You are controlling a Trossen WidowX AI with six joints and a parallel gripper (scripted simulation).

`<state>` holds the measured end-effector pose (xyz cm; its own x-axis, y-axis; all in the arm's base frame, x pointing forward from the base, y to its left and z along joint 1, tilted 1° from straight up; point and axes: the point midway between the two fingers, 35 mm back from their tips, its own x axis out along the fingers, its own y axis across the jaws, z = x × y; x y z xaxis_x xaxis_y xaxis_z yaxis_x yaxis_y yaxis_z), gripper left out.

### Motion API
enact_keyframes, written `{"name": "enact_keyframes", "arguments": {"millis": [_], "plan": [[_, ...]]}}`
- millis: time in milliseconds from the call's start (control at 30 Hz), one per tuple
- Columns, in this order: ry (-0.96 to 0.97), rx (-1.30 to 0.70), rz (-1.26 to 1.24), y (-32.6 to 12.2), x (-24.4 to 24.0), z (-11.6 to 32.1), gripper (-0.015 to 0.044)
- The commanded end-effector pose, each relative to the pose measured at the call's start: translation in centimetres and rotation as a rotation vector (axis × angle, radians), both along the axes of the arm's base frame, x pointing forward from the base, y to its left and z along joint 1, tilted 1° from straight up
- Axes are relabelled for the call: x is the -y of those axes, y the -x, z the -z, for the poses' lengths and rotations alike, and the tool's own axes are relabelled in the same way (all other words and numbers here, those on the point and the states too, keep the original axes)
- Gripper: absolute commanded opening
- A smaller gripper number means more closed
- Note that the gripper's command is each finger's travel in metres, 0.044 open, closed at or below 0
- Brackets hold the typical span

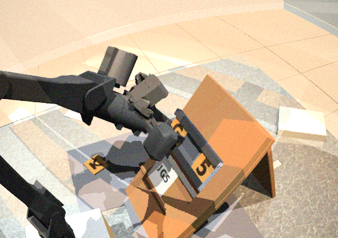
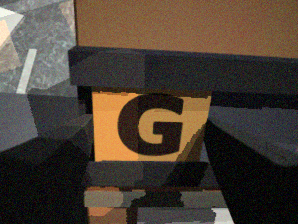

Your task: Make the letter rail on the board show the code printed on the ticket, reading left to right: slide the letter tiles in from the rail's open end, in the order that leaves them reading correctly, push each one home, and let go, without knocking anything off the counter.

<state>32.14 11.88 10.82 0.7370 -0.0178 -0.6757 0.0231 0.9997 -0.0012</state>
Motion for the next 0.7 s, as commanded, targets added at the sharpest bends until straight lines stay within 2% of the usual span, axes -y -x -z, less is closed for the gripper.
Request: {"name": "enact_keyframes", "arguments": {"millis": [0,667], "plan": [[-0.003,0.002,-0.003,0.0,0.2,-0.1,0.0000],[-0.002,0.002,-0.003,0.0,1.5,-0.1,0.0000]]}}
